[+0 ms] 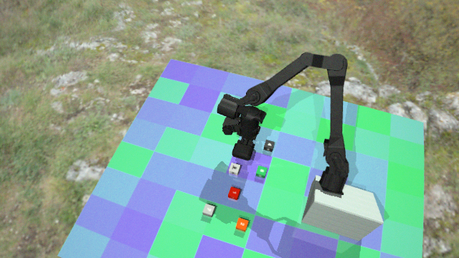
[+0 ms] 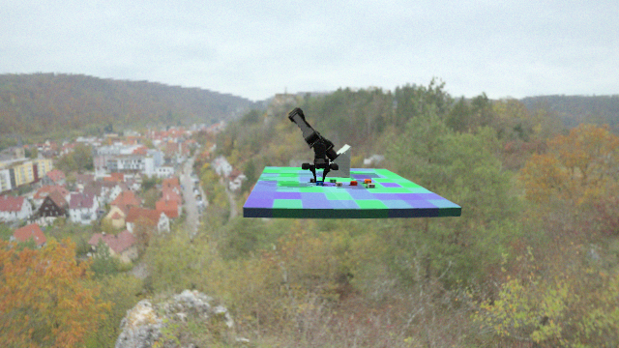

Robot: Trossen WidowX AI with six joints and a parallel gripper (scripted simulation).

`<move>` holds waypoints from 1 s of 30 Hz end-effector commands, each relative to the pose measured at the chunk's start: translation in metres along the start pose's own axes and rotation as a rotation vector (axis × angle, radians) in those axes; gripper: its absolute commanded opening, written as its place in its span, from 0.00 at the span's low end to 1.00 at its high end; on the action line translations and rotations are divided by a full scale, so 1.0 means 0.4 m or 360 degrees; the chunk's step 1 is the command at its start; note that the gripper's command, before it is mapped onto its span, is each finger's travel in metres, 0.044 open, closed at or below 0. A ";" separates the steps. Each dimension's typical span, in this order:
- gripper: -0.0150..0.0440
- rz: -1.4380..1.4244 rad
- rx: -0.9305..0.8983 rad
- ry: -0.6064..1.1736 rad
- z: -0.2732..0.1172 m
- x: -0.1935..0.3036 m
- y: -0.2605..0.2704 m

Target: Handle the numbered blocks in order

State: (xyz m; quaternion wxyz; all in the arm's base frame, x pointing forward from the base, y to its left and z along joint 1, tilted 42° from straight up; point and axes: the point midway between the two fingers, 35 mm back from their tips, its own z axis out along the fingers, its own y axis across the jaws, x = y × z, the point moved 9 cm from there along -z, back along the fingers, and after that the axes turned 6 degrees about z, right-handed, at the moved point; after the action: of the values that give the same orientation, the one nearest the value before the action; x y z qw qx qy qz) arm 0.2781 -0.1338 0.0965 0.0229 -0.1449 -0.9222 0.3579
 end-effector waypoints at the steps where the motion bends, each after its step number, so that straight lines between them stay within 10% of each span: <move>1: 0.46 0.0005 0.0003 -0.0003 -0.012 -0.001 -0.001; 30: 0.46 0.0005 0.0004 -0.0003 -0.001 -0.001 -0.001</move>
State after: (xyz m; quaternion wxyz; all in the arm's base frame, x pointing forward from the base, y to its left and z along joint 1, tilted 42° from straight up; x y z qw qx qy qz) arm 0.2797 -0.1313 0.1014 0.0170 -0.1488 -0.9215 0.3584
